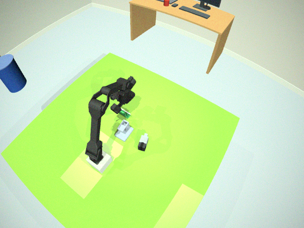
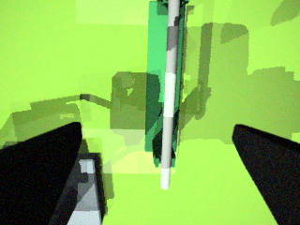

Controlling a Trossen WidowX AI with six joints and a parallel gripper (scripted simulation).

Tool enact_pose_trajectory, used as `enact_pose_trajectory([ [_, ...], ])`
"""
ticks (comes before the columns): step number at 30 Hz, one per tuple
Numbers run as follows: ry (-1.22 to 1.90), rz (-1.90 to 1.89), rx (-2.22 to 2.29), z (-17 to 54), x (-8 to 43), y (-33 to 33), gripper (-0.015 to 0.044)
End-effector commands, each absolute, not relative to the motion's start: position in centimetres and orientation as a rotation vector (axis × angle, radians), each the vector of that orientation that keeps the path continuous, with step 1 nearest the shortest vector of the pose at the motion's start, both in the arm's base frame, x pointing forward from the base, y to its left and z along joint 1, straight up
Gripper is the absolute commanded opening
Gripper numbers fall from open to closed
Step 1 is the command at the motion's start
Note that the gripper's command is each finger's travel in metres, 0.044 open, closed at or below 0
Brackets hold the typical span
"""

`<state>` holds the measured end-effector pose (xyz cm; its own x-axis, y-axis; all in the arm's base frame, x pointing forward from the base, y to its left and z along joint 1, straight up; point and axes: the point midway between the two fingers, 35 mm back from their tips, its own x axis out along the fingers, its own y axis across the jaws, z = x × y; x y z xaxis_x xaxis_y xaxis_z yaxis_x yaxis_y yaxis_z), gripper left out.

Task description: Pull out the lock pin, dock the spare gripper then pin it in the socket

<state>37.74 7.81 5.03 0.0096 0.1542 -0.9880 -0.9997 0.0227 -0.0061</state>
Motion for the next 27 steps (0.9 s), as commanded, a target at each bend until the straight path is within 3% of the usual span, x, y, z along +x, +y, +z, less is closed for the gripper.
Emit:
enact_pose_trajectory([
  [1,1.099,1.256,-1.083,6.1,37.7,7.8,0.0440],
  [27,1.109,1.245,-1.065,13.1,37.4,7.6,0.0440],
])
